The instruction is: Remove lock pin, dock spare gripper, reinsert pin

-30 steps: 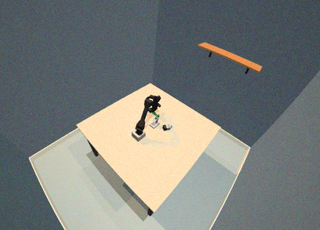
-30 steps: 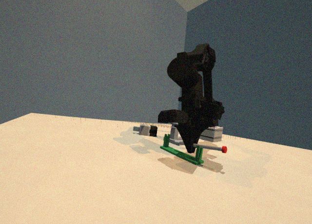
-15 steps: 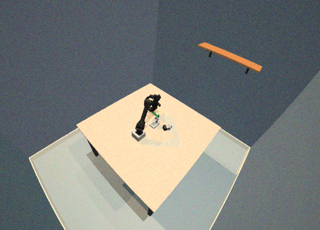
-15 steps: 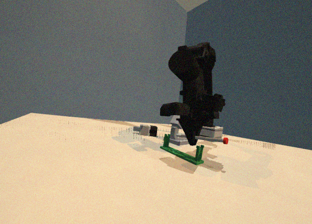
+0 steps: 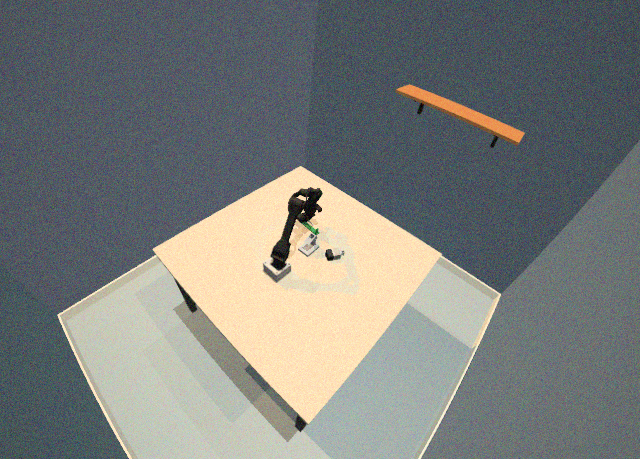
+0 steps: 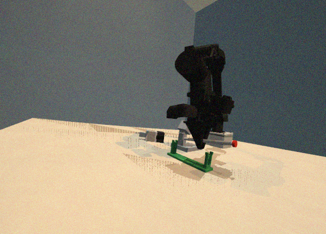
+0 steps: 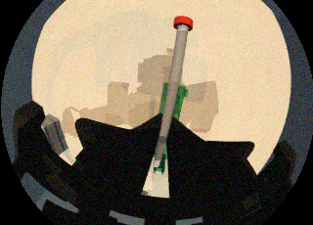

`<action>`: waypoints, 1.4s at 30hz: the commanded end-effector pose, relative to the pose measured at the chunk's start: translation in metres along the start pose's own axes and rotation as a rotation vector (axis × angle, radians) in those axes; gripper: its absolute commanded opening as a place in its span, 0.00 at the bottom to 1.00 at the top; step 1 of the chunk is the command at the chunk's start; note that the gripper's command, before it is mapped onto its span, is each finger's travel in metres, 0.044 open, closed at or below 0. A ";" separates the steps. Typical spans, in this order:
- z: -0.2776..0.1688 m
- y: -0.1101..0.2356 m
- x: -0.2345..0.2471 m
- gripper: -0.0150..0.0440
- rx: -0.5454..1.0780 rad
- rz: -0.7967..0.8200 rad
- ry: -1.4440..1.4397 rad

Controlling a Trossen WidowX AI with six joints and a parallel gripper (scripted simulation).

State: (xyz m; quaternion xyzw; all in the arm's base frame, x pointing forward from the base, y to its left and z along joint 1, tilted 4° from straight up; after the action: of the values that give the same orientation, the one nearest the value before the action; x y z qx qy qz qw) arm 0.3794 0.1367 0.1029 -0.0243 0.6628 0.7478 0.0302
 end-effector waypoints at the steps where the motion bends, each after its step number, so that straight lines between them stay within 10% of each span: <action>1: -0.010 0.004 -0.001 0.25 0.000 0.001 0.001; 42: -0.056 -0.012 -0.003 0.25 0.003 -0.024 0.010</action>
State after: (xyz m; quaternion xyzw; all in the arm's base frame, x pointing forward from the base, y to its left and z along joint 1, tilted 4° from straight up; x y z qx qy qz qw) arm 0.3836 0.0827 0.0916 -0.0354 0.6634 0.7465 0.0384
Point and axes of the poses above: the point midway between the two fingers, 35 mm back from their tips, its own y axis back along the fingers, its own x axis across the jaws, z = x × y, the point moved 6 cm from there along y, back along the fingers, and after that the axes turned 3 degrees about y, right-handed, at the moved point
